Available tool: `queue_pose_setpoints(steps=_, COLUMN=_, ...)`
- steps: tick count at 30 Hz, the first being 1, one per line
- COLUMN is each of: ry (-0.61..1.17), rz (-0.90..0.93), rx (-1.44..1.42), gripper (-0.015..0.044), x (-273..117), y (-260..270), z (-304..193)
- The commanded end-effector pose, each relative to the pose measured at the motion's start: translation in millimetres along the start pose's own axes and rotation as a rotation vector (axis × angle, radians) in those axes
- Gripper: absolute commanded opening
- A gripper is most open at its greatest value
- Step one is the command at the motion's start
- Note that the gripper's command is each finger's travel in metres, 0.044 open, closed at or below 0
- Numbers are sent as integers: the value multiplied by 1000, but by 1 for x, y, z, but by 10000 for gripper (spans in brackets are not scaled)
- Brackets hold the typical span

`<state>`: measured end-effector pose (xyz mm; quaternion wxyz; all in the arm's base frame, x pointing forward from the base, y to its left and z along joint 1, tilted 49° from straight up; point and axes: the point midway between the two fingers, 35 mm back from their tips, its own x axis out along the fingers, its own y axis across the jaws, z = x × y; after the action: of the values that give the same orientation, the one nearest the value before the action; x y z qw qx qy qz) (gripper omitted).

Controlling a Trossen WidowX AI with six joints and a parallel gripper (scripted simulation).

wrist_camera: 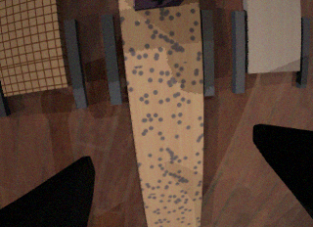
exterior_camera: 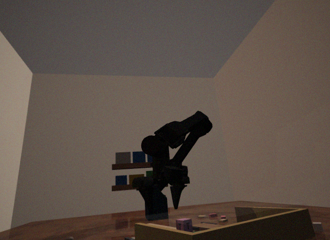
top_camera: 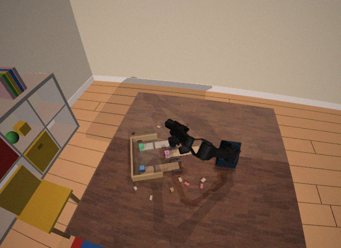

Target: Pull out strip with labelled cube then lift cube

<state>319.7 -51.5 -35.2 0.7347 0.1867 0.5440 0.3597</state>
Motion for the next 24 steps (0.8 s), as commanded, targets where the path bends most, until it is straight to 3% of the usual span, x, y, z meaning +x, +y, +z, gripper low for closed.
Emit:
queue_pose_setpoints(steps=1, ry=-6, rz=2, rx=2, gripper=440, x=-2, y=0, z=15)
queue_pose_setpoints(steps=24, ry=-9, rz=2, rx=-1, gripper=440, x=-14, y=-5, z=94)
